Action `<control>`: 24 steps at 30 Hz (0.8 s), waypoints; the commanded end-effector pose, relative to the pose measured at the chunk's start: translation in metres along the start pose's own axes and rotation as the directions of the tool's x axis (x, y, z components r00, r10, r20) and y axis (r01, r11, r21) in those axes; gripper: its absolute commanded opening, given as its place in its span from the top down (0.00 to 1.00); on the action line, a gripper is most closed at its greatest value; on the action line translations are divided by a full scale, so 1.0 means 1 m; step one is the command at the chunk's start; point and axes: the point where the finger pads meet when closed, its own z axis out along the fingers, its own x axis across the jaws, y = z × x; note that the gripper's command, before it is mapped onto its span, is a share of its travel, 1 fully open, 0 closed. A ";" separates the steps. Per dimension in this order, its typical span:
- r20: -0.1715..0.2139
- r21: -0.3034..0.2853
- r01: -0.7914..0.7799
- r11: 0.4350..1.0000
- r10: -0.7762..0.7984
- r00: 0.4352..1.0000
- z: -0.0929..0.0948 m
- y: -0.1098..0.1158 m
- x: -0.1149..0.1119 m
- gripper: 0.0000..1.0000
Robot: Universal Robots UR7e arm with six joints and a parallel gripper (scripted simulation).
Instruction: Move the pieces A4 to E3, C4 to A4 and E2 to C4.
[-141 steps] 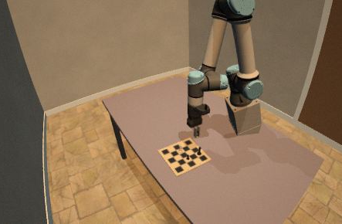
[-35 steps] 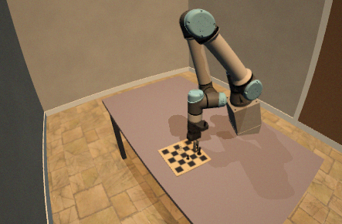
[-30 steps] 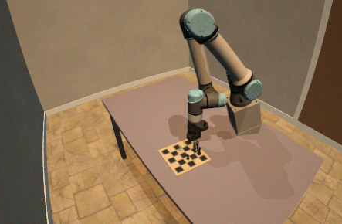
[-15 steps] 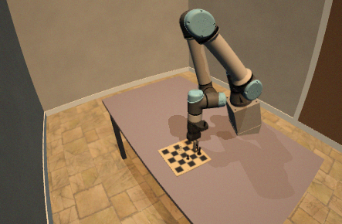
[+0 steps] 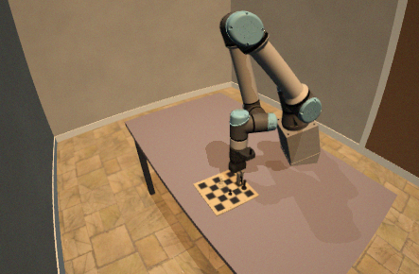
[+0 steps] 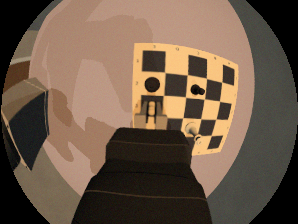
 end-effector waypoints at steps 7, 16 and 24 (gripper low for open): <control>-0.003 -0.001 -0.001 1.000 0.001 1.000 0.000 0.001 0.002 1.00; -0.003 -0.001 -0.001 1.000 0.001 1.000 0.002 0.001 0.002 1.00; -0.002 -0.001 -0.001 1.000 0.001 1.000 0.004 0.001 0.001 1.00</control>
